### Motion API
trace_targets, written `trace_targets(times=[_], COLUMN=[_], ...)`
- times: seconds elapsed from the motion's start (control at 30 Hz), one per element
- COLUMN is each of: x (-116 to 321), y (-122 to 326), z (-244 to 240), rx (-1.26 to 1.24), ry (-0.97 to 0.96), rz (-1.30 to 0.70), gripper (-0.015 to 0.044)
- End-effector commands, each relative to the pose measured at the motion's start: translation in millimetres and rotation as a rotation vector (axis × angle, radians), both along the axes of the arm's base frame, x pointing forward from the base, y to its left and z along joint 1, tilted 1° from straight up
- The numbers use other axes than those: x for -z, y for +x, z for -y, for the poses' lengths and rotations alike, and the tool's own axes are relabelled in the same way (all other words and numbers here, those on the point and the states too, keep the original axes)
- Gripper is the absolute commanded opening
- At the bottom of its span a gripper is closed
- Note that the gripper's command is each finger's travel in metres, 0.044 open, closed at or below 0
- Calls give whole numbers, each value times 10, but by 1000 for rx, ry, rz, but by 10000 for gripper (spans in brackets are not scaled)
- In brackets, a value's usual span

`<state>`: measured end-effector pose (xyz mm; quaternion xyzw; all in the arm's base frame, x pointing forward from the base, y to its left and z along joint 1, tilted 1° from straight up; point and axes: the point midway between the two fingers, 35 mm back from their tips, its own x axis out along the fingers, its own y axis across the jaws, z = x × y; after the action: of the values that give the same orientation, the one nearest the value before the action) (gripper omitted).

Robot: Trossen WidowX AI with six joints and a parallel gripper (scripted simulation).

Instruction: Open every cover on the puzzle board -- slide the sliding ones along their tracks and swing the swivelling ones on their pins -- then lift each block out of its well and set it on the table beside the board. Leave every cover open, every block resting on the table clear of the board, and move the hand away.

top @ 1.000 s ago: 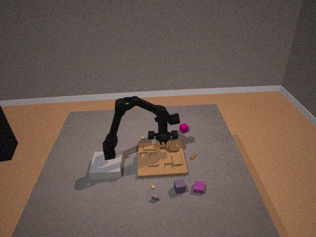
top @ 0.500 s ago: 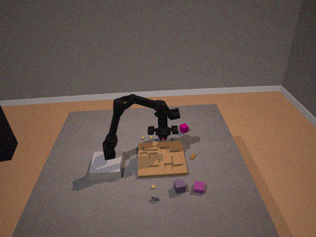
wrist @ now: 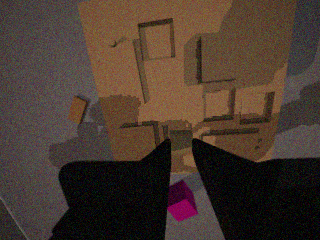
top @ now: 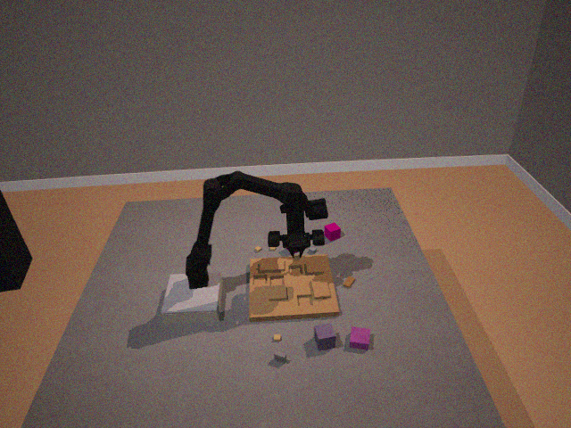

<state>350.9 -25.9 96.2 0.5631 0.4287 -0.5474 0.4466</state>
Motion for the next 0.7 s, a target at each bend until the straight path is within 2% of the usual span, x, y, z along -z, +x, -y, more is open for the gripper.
trace_targets(times=[0.0, 0.67], x=[23, 11], y=[-55, -340], z=[122, 870], rx=[-4, -4], ry=[-3, -9], rz=[-11, -13], gripper=[80, 80])
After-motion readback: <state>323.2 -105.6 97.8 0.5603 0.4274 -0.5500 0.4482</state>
